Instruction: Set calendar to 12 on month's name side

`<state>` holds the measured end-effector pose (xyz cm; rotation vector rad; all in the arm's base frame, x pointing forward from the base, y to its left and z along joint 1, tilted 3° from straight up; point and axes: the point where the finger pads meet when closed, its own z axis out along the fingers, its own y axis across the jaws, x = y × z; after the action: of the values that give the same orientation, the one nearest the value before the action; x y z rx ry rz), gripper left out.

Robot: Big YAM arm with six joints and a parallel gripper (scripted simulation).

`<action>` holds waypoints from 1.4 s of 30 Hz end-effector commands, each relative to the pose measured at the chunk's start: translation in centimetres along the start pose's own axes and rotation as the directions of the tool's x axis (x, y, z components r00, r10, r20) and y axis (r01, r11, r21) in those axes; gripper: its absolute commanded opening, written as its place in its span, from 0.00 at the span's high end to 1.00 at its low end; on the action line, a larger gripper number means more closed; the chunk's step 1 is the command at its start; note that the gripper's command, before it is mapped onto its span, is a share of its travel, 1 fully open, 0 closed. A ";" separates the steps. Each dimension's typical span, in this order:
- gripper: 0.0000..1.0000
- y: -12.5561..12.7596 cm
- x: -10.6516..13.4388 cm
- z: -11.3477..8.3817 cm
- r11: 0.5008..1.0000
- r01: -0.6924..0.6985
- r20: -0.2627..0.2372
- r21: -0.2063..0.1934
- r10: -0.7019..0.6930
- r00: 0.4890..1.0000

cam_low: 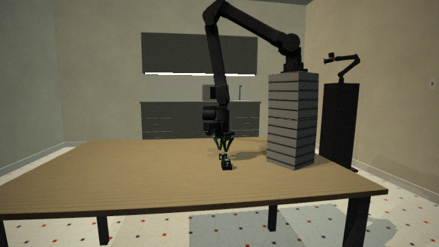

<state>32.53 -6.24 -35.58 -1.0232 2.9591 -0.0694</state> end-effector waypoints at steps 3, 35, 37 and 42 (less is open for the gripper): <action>0.56 -0.4 0.2 0.6 1.000 -0.004 0.010 0.005 0.004 1.000; 0.56 -0.8 -0.1 0.4 1.000 -0.005 0.016 0.012 0.005 1.000; 0.56 -0.8 -0.1 0.4 1.000 -0.005 0.016 0.012 0.005 1.000; 0.56 -0.8 -0.1 0.4 1.000 -0.005 0.016 0.012 0.005 1.000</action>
<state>32.36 -6.21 -36.22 -1.0262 2.9616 -0.0665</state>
